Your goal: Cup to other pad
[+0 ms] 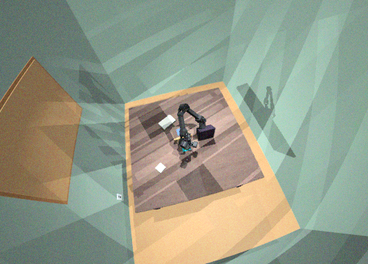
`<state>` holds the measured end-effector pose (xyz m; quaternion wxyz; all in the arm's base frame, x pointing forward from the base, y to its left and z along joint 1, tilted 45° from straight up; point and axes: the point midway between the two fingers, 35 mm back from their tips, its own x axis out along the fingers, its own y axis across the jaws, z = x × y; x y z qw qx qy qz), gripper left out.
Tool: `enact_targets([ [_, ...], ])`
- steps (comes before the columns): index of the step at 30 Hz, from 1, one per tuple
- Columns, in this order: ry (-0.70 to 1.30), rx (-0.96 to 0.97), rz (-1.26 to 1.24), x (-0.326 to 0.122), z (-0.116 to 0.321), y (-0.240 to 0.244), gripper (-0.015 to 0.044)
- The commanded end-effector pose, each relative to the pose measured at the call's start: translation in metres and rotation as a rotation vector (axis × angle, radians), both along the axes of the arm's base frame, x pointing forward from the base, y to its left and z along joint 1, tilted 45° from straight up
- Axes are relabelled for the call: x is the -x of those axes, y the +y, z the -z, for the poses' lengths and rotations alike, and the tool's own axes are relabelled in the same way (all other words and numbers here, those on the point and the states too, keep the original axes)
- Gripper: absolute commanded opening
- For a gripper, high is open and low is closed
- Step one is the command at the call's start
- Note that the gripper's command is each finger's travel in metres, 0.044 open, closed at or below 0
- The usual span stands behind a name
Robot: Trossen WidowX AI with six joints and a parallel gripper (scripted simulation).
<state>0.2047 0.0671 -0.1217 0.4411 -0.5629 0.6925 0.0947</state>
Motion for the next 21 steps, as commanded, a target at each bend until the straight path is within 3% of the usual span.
enact_targets([
  [1,-0.005,-0.005,0.003,-0.001,-0.005,0.007,0.0147],
  [21,-0.001,-0.004,0.0,0.0,-0.029,0.03,0.0147],
])
